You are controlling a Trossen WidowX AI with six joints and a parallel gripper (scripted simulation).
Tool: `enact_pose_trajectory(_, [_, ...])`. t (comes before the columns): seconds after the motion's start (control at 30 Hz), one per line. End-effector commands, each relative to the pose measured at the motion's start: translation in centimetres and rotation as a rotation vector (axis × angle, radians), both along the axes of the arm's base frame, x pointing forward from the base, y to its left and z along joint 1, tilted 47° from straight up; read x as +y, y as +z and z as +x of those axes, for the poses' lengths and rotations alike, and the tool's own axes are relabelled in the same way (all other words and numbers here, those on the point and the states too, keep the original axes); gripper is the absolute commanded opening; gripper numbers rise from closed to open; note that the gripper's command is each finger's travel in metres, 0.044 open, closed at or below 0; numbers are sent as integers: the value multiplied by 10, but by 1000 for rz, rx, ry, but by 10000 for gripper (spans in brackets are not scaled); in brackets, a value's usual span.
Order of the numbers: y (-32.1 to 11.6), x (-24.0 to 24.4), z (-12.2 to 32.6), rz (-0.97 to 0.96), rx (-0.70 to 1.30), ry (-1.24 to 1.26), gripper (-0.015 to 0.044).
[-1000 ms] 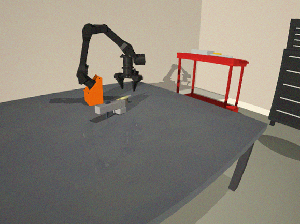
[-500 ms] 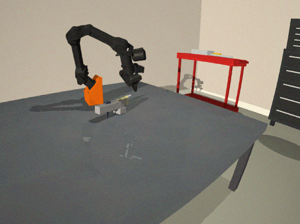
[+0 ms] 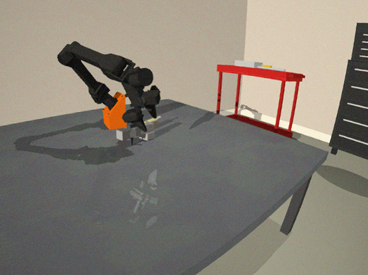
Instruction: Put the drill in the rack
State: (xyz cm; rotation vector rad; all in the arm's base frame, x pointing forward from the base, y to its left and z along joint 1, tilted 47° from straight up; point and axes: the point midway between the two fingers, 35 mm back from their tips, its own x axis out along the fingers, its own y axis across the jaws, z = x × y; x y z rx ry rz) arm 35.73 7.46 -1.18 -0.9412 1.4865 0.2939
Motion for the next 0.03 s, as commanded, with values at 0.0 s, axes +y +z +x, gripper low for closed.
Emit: enact_pose_trajectory(0.0, [34,-43,28,19,-137,-164,440])
